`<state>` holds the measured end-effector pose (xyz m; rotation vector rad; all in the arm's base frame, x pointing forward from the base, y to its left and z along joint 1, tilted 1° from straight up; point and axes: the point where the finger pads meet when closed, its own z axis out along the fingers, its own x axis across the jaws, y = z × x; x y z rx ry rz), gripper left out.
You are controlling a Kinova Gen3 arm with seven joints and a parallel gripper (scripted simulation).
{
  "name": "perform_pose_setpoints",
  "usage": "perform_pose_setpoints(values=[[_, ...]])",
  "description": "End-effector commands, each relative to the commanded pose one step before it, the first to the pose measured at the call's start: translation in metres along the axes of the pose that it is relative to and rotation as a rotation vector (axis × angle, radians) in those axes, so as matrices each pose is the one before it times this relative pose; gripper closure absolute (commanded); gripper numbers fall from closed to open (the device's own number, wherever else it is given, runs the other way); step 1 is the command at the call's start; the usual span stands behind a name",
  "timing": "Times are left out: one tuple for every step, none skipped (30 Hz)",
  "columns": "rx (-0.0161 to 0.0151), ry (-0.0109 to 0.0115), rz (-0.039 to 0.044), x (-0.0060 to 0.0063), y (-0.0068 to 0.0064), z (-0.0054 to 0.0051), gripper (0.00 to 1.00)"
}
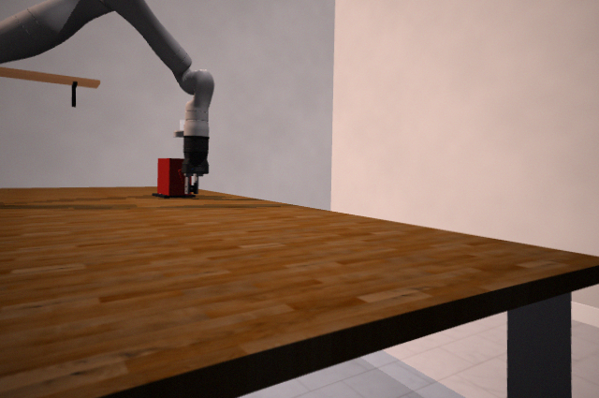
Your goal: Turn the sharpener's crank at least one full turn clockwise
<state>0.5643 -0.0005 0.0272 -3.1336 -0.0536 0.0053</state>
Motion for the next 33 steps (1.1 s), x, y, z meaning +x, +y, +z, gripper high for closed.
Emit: perform_pose_setpoints(values=[[-0.00246,0.00931,0.00226,-0.00228,0.00120,0.00276,1.00],[0.00000,0.00001,-0.00002,-0.00135,0.00000,0.00031,1.00],[-0.00001,0.00002,-0.00002,-0.00127,0.00000,0.00023,1.00],[0.00000,0.00001,-0.00002,-0.00118,0.00000,0.00021,1.00],[0.00001,0.00000,-0.00002,-0.00108,0.00000,0.00019,1.00],[0.00000,0.00000,-0.00001,-0.00098,0.00000,0.00015,1.00],[0.00000,0.00001,-0.00002,-0.00089,0.00000,0.00007,1.00],[0.00000,0.00001,-0.00001,-0.00079,0.00000,0.00006,1.00],[0.00000,0.00001,-0.00001,-0.00068,0.00000,0.00006,1.00],[0.00000,0.00000,-0.00001,-0.00058,0.00000,0.00005,1.00],[0.00000,0.00000,-0.00001,-0.00049,0.00000,0.00004,1.00],[0.00000,0.00000,-0.00001,-0.00040,0.00000,0.00003,1.00],[0.00000,0.00000,0.00000,0.00000,0.00000,0.00000,1.00],[0.00000,0.00000,0.00000,0.00000,0.00000,0.00000,1.00],[0.00019,0.00328,0.00253,0.00168,0.00052,-0.00079,1.00],[-0.00002,-0.00041,-0.00032,-0.00048,-0.00006,0.00012,1.00],[-0.00001,-0.00024,-0.00018,-0.00030,-0.00004,0.00007,1.00],[0.00001,0.00013,0.00010,-0.00002,0.00002,-0.00002,1.00],[0.00002,0.00027,0.00021,0.00011,0.00004,-0.00006,1.00],[0.00002,0.00027,0.00021,0.00015,0.00004,-0.00007,1.00],[0.00001,0.00020,0.00015,0.00012,0.00003,-0.00005,1.00],[0.00001,0.00010,0.00008,0.00006,0.00002,-0.00003,1.00],[0.00000,0.00004,0.00003,0.00003,0.00001,-0.00001,1.00],[0.00000,0.00002,0.00001,0.00001,0.00000,0.00000,1.00],[0.00000,0.00001,0.00001,0.00000,0.00000,0.00000,1.00],[0.00000,0.00000,0.00000,0.00000,0.00000,0.00000,1.00],[0.00000,0.00000,0.00000,0.00000,0.00000,0.00000,1.00],[0.00000,0.00000,0.00000,0.00000,0.00000,0.00000,1.00],[0.00000,0.00000,0.00000,0.00000,0.00000,0.00000,1.00],[0.00000,0.00000,0.00000,0.00000,0.00000,0.00000,1.00],[0.00000,0.00000,0.00000,0.00000,0.00000,0.00000,1.00],[0.00000,0.00000,0.00000,0.00000,0.00000,0.00000,1.00],[0.00000,0.00000,0.00000,0.00000,0.00000,0.00000,1.00]])
